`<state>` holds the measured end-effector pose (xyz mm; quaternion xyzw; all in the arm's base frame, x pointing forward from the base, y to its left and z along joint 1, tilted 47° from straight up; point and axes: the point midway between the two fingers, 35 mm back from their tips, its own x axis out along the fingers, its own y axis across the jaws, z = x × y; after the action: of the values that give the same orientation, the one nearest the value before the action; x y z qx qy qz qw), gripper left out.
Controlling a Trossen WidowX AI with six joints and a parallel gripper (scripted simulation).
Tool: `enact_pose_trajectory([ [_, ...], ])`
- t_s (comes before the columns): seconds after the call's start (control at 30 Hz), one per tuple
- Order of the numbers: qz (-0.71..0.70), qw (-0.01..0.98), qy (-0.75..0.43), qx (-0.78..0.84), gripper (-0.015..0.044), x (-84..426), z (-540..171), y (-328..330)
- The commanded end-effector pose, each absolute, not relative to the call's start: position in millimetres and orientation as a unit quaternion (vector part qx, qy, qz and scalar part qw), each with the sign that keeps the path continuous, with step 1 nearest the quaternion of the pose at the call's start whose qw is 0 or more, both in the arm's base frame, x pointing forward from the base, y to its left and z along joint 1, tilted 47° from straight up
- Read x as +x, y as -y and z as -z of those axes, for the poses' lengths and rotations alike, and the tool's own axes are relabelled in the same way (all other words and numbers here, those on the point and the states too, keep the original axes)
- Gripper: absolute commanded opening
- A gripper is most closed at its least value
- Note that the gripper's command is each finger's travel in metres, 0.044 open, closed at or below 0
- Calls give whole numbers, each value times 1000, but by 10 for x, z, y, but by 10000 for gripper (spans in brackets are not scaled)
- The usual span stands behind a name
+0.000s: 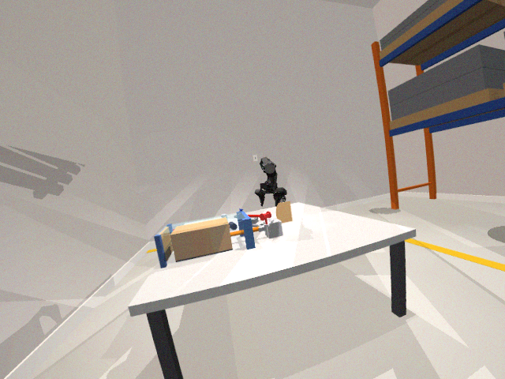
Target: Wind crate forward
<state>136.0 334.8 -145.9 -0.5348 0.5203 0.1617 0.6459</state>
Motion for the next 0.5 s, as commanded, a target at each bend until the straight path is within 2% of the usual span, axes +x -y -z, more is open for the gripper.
enact_pose_trajectory([
  [0.0,-143,656,-522,-526,440,1437,1479,-3414],
  [0.2,-73,691,-526,-490,440,1729,1558,-3594],
  [0.47,-71,692,-526,-489,440,1741,1573,-3588],
])
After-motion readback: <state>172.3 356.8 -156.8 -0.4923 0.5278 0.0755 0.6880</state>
